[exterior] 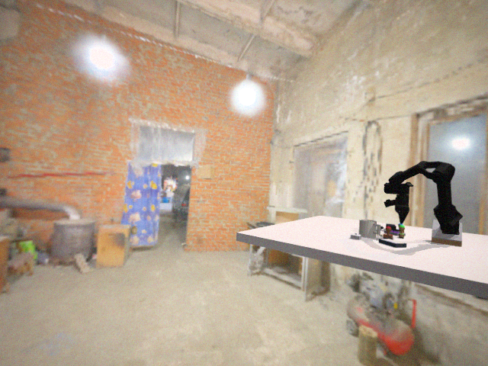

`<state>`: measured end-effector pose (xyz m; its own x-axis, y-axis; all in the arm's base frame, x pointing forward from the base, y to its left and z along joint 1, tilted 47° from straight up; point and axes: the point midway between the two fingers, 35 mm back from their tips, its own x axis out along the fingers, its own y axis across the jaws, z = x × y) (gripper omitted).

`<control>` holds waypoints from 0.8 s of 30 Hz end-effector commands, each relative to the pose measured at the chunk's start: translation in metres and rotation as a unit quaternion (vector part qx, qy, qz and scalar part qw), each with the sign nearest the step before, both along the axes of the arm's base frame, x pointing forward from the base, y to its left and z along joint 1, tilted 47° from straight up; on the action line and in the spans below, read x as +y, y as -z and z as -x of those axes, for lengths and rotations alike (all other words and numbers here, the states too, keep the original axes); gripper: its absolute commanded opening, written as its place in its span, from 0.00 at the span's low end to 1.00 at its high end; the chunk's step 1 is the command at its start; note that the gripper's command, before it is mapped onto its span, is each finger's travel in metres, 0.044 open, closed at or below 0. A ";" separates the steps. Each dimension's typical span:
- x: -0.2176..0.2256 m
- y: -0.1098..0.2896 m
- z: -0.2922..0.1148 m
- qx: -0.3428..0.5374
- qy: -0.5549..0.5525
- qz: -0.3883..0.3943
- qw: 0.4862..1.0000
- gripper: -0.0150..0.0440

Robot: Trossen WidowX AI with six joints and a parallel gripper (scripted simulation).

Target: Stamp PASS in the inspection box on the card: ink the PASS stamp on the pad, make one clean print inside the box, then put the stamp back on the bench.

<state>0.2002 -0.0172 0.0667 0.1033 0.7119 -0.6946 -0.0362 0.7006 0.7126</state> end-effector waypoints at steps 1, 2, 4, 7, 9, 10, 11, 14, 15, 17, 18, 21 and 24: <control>0.006 0.005 0.000 0.003 0.002 -0.003 1.000 0.64; 0.007 0.006 0.000 0.003 0.002 -0.003 1.000 0.64; 0.009 0.009 -0.001 0.003 0.002 -0.003 1.000 0.64; 0.013 0.012 -0.001 0.003 0.002 -0.003 1.000 0.64; 0.015 0.014 -0.002 0.003 0.002 -0.003 1.000 0.64; 0.016 0.015 -0.002 0.003 0.002 -0.003 1.000 0.64; 0.018 0.016 -0.002 0.003 0.002 -0.004 1.000 0.64; 0.021 0.019 -0.002 0.003 0.002 -0.004 1.000 0.64; 0.023 0.020 -0.002 0.003 0.002 -0.004 1.000 0.64; 0.025 0.022 -0.003 0.003 0.002 -0.004 1.000 0.64; 0.026 0.023 -0.003 0.003 0.002 -0.004 1.000 0.64; 0.030 0.026 -0.003 0.003 0.002 -0.005 1.000 0.64; 0.034 0.029 -0.003 0.003 0.001 -0.006 1.000 0.64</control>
